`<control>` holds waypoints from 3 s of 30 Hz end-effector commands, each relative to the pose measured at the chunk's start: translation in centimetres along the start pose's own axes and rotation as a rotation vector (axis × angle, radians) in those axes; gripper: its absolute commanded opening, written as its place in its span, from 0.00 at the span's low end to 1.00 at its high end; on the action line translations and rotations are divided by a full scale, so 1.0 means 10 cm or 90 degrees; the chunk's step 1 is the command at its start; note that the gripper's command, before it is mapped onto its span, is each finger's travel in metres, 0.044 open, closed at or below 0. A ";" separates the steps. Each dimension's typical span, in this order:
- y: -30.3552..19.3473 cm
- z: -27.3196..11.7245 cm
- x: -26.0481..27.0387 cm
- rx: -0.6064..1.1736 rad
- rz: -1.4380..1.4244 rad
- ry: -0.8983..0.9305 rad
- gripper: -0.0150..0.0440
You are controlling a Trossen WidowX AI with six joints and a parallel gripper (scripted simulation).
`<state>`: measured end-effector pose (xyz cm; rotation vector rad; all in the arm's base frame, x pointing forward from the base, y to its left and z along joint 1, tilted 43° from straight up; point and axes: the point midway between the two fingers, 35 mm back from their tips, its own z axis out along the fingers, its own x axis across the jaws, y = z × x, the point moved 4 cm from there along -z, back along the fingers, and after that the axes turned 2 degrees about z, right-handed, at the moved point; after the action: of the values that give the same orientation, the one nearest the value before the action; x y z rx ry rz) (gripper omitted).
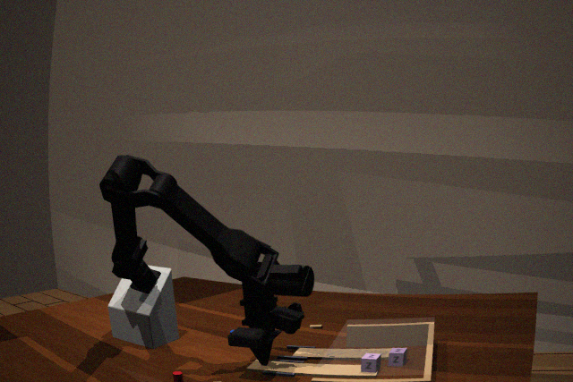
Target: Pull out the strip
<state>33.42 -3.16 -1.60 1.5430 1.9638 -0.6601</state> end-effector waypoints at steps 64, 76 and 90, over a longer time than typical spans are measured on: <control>-1.04 0.03 -0.04 0.015 -0.010 -0.001 0.25; -1.20 0.02 -0.05 0.015 -0.011 -0.001 0.25; -1.31 0.02 -0.06 0.016 -0.011 -0.001 0.25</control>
<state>21.80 -6.24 -0.51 1.5339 1.9632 -0.6605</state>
